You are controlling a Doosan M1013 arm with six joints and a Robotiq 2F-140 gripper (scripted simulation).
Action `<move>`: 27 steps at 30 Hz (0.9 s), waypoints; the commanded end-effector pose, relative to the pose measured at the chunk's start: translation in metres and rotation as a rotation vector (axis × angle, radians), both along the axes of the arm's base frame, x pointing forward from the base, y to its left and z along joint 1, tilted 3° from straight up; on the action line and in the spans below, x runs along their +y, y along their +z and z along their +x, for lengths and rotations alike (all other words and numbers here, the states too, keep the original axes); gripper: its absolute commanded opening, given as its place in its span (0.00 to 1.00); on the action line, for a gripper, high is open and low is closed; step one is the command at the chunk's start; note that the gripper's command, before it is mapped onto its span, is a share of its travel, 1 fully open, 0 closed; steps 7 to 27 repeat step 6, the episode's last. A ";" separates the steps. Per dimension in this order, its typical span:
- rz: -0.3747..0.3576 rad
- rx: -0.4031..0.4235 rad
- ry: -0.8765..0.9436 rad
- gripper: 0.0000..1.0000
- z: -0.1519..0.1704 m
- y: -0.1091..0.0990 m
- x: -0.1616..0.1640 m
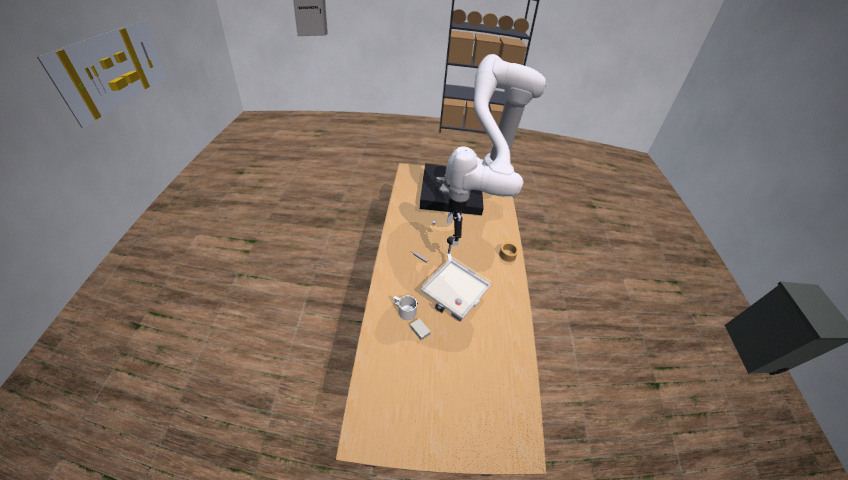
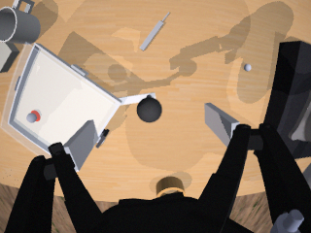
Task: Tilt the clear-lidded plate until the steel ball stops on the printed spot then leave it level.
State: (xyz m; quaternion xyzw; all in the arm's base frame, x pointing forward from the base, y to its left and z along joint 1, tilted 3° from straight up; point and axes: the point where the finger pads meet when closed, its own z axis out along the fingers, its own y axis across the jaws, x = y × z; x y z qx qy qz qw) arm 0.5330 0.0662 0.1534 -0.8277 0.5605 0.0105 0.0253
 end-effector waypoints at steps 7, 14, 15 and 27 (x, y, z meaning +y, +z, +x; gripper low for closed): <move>0.000 0.000 0.000 1.00 0.000 0.000 0.000; 0.000 0.000 0.000 1.00 0.000 0.000 0.000; 0.000 0.000 0.000 1.00 0.000 0.000 0.000; 0.000 0.000 0.000 1.00 0.000 0.000 0.000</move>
